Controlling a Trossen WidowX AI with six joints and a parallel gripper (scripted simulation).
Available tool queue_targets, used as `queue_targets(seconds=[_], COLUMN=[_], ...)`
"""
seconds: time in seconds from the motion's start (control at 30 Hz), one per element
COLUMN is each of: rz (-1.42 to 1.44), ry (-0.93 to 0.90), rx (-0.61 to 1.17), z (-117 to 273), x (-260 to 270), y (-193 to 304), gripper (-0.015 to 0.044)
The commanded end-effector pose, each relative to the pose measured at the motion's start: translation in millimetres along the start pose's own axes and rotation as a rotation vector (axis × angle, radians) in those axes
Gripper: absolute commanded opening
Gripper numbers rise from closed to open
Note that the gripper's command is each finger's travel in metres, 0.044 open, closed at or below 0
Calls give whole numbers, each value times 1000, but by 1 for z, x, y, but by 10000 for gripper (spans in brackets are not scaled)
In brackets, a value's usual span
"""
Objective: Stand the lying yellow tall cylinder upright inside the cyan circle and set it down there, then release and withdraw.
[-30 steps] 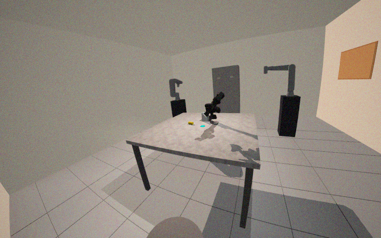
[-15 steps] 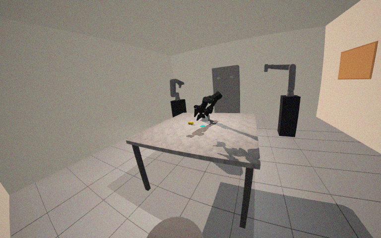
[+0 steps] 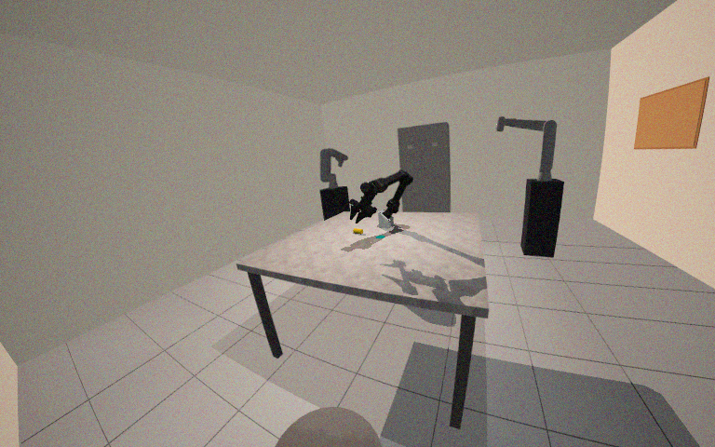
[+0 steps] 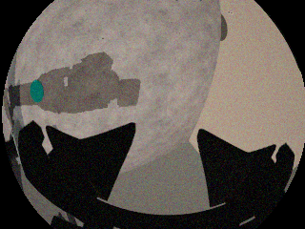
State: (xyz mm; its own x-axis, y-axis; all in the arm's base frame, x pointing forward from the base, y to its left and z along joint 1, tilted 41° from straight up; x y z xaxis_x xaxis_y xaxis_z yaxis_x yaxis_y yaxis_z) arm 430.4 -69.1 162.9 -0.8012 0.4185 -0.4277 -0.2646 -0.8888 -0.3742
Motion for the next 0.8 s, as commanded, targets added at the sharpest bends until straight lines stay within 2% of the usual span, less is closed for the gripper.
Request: queue_targets(seconds=[0.0, 0.37, 0.77], rz=[17, 37, 37], ry=[-87, -261, -437], rx=[27, 49, -4], z=[-6, -7, 1], x=[14, 48, 91], y=[30, 92, 148], gripper=[309, 309, 309])
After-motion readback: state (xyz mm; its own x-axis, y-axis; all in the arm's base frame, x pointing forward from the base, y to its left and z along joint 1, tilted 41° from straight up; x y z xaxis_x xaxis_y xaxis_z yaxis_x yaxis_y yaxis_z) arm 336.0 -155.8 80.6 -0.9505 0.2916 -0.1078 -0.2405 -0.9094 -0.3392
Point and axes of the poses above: the point midway between the two fingers, 35 mm back from their tips, its own z axis back along the fingers, its own x axis across the jaws, y = z × x, the point moved 7 cm from there along z, back along the fingers, and after that the axes turned 5 degrees about -z, right-handed, at the moved point
